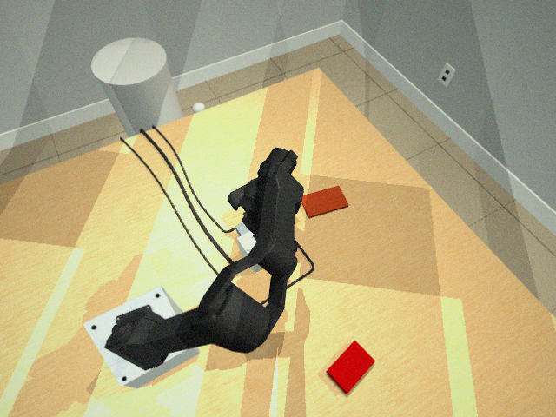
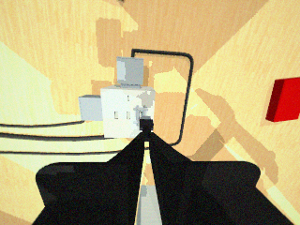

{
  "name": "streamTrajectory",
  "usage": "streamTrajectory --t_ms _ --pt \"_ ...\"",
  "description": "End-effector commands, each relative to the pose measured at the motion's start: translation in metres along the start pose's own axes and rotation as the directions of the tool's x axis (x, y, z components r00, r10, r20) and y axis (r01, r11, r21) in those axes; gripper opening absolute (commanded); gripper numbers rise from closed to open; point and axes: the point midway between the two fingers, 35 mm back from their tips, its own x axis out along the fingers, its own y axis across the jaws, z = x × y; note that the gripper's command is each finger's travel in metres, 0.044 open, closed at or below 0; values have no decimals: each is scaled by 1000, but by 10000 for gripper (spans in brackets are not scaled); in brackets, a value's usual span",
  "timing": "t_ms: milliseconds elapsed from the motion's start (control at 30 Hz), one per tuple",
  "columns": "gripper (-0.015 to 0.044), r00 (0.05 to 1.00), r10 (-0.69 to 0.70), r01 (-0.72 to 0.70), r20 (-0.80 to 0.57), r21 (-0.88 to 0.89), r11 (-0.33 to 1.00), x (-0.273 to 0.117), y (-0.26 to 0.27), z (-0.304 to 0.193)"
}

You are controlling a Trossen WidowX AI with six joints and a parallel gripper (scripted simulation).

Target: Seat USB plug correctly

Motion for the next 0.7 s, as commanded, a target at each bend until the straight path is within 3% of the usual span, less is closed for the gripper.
streamTrajectory --t_ms 0,667 --pt "0 1000 0 0 0 118 993 0 0 0" --pt "0 1000 0 0 0 599 801 0 0 0"
